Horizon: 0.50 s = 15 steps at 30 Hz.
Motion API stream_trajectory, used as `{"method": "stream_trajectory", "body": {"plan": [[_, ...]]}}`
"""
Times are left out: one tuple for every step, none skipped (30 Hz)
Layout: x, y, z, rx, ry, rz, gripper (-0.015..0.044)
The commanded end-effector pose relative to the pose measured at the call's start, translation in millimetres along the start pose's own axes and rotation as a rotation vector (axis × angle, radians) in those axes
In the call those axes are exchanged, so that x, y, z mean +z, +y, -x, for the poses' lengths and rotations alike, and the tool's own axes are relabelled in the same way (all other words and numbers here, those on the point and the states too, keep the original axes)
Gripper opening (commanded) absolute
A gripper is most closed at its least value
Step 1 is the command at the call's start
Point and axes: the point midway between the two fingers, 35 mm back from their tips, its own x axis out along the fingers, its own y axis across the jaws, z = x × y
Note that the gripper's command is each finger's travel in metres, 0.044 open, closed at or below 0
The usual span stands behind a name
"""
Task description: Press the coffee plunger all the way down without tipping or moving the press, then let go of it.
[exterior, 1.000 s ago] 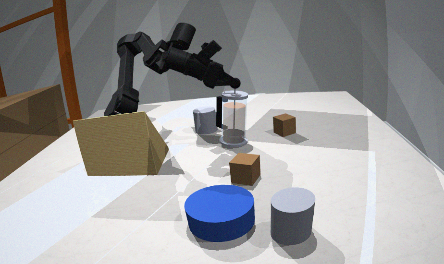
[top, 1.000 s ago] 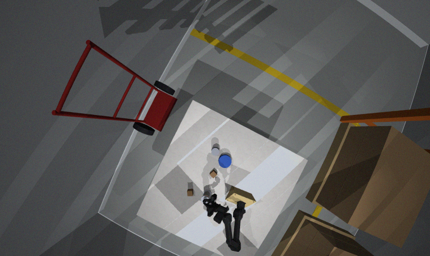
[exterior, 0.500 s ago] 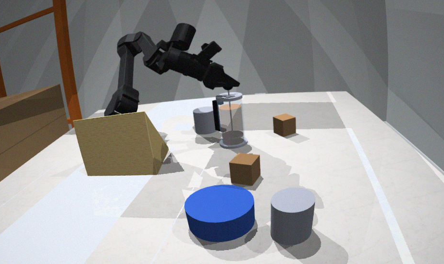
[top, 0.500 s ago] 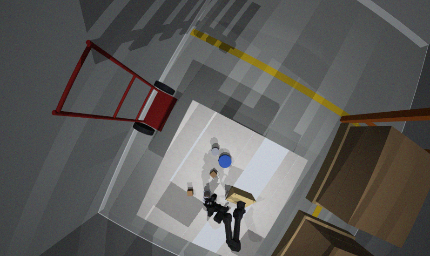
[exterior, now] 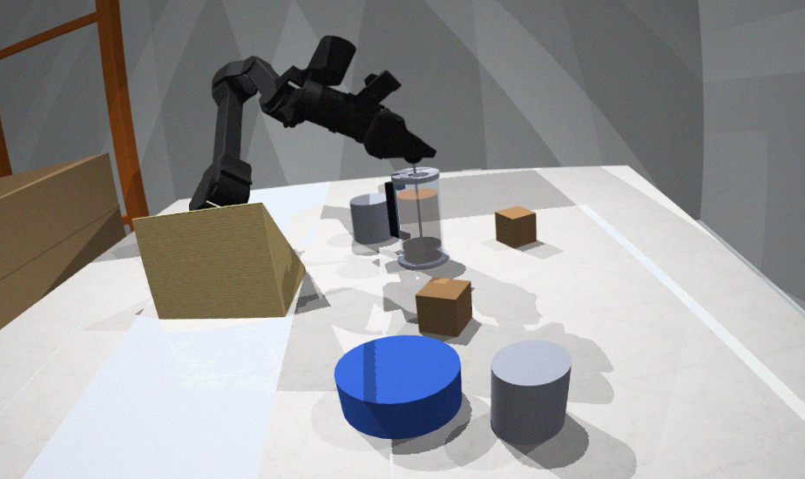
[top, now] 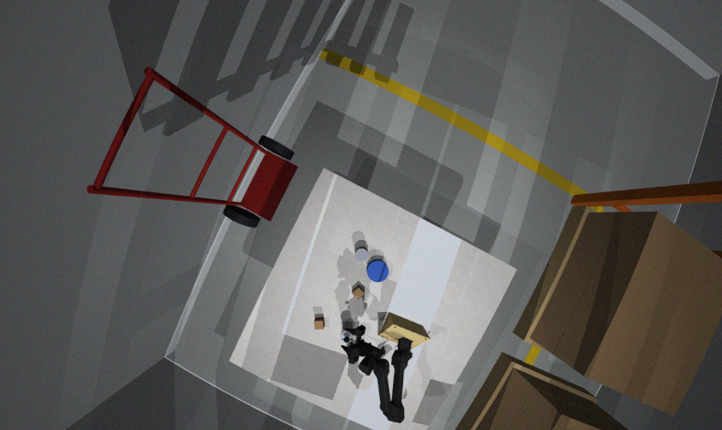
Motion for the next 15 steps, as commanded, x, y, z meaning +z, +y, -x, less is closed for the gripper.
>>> {"method": "stream_trajectory", "body": {"plan": [[28,1,20,-0.002,-0.005,0.021,0.044],[36,3,28,-0.001,-0.004,0.019,0.044],[44,6,36,0.001,-0.005,0.015,0.044],[50,8,44,0.005,-0.007,0.013,0.044],[54,10,48,0.007,-0.008,0.01,0.044],[55,11,50,0.008,-0.009,0.01,0.044],[55,11,50,0.008,-0.009,0.01,0.044],[55,11,50,0.008,-0.009,0.01,0.044],[55,11,50,0.008,-0.009,0.01,0.044],[55,11,50,0.008,-0.009,0.01,0.044],[55,11,50,0.008,-0.009,0.01,0.044],[55,11,50,0.008,-0.009,0.01,0.044],[55,11,50,0.008,-0.009,0.01,0.044],[55,11,50,0.008,-0.009,0.01,0.044],[55,11,50,0.008,-0.009,0.01,0.044]]}}
